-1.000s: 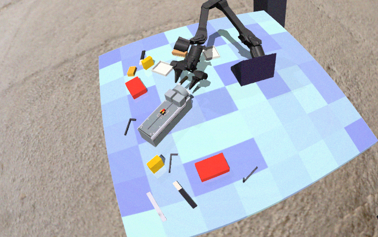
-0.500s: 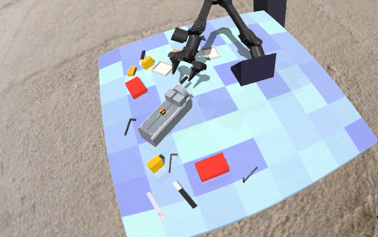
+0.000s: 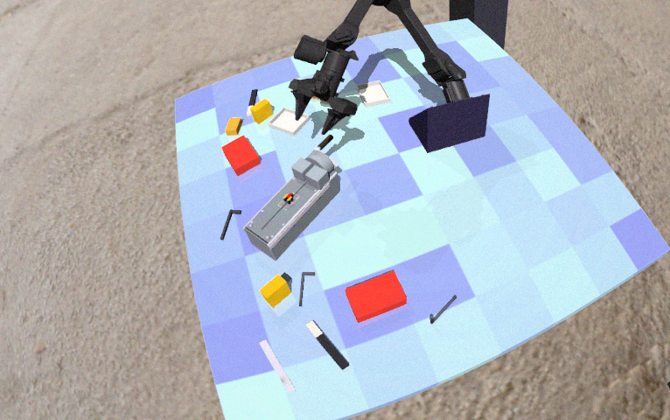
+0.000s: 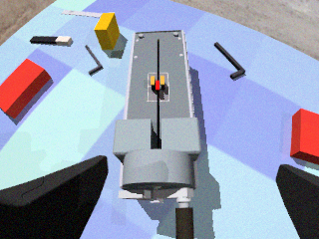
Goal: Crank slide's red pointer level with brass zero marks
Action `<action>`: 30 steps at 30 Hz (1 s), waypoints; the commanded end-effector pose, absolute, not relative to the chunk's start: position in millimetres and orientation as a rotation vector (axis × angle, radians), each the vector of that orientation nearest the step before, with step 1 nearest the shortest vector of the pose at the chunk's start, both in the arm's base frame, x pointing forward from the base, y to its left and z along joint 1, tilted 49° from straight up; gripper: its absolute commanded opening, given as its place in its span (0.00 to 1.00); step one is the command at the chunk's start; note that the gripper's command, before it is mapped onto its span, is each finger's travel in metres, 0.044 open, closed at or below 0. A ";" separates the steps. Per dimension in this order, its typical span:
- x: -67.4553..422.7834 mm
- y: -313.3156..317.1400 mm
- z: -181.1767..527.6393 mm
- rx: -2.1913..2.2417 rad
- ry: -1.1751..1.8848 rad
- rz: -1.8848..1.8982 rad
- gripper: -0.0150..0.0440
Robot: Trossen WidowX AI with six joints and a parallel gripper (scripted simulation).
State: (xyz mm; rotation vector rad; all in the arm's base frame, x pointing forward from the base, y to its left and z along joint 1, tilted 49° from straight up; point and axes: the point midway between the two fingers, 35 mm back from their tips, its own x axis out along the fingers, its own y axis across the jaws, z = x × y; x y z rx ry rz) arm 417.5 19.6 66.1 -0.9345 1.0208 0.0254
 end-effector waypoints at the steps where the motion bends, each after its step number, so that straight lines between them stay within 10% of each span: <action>1: 430.3 26.8 56.7 -0.917 1.032 -0.050 1.00; 30: 476.5 28.7 -30.9 -0.841 0.944 -0.407 1.00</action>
